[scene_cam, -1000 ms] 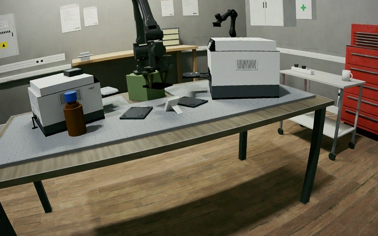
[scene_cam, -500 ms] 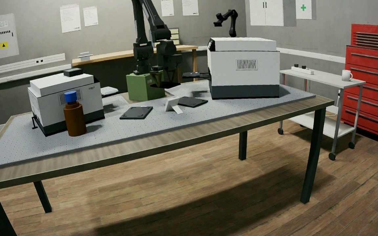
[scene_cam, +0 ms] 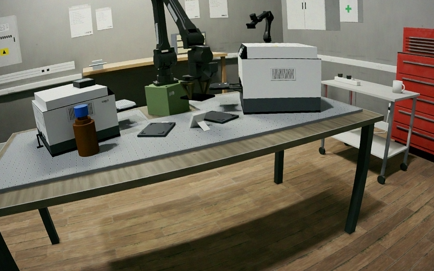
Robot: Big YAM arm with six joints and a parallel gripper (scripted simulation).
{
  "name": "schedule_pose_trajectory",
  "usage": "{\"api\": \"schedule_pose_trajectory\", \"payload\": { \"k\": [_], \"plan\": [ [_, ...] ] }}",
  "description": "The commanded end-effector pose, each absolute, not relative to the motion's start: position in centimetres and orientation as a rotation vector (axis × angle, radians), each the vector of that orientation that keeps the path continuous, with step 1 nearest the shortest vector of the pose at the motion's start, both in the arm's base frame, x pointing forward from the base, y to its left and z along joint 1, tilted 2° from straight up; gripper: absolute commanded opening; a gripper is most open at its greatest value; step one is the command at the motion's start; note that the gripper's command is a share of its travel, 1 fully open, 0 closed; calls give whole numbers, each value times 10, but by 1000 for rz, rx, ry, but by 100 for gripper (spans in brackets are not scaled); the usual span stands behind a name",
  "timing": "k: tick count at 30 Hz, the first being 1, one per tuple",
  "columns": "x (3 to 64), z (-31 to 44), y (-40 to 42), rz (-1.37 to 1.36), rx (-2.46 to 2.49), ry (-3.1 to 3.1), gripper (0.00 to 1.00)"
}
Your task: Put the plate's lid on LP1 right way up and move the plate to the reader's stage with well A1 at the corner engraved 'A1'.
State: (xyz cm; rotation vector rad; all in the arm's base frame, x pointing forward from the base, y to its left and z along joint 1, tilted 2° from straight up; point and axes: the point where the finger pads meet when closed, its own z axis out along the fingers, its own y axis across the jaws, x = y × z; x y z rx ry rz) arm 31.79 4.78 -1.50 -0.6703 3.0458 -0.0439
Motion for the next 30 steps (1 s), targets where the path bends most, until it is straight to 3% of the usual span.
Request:
{"api": "schedule_pose_trajectory", "payload": {
  "k": [1, 30],
  "plan": [
    [348, -5, 60, -55, -622, 2998, 85],
    [334, -9, 137, -34, -672, 2993, 85]
  ]
}}
